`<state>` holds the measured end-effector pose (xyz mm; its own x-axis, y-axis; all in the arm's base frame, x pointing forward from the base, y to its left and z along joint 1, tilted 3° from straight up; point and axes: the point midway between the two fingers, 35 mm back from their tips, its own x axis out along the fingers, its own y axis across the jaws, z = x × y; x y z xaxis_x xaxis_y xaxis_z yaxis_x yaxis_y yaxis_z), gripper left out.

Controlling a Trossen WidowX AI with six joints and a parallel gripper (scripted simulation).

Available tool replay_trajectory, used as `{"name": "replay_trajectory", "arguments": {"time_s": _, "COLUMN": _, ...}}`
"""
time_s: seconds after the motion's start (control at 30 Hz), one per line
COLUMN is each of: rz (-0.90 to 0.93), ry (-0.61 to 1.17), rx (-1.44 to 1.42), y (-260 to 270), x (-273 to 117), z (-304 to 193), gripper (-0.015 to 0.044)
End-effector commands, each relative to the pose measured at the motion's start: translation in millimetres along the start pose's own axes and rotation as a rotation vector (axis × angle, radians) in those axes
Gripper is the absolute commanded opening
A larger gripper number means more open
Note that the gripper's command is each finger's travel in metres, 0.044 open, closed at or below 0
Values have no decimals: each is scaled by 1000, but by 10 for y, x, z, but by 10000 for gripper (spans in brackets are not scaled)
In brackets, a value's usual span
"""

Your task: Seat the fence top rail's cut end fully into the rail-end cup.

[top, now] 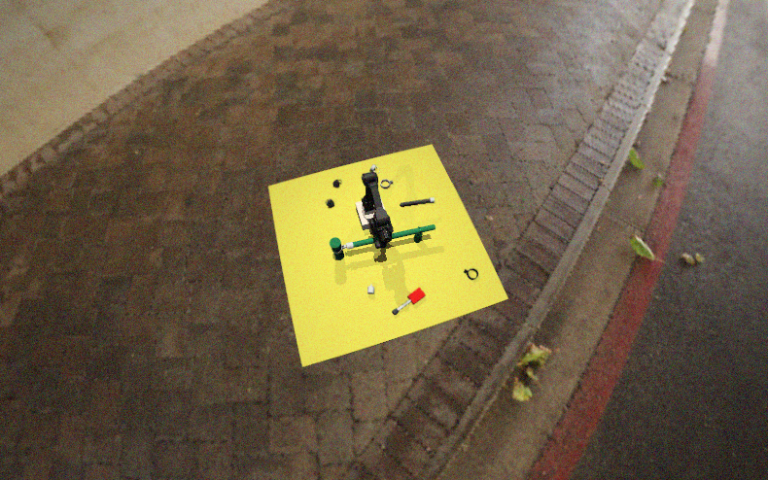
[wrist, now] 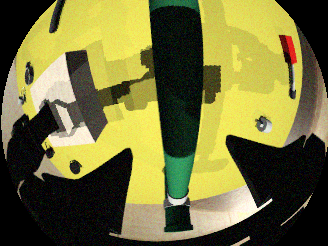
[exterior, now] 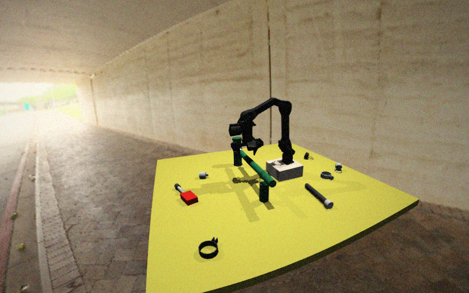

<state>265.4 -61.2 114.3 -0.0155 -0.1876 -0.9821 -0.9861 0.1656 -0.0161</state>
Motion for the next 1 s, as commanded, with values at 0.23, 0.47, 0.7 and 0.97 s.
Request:
{"name": "replay_trajectory", "arguments": {"time_s": 0.23, "rz": 0, "ry": -1, "rx": 0, "y": 47, "x": -485, "z": -8, "gripper": 440}}
{"name": "replay_trajectory", "arguments": {"time_s": 0.47, "rz": 0, "ry": -1, "rx": 0, "y": 47, "x": -485, "z": -8, "gripper": 440}}
{"name": "replay_trajectory", "arguments": {"time_s": 0.7, "rz": 0, "ry": -1, "rx": 0, "y": 47, "x": -485, "z": -8, "gripper": 440}}
{"name": "replay_trajectory", "arguments": {"time_s": 0.97, "rz": 0, "ry": -1, "rx": 0, "y": 47, "x": -485, "z": -8, "gripper": 440}}
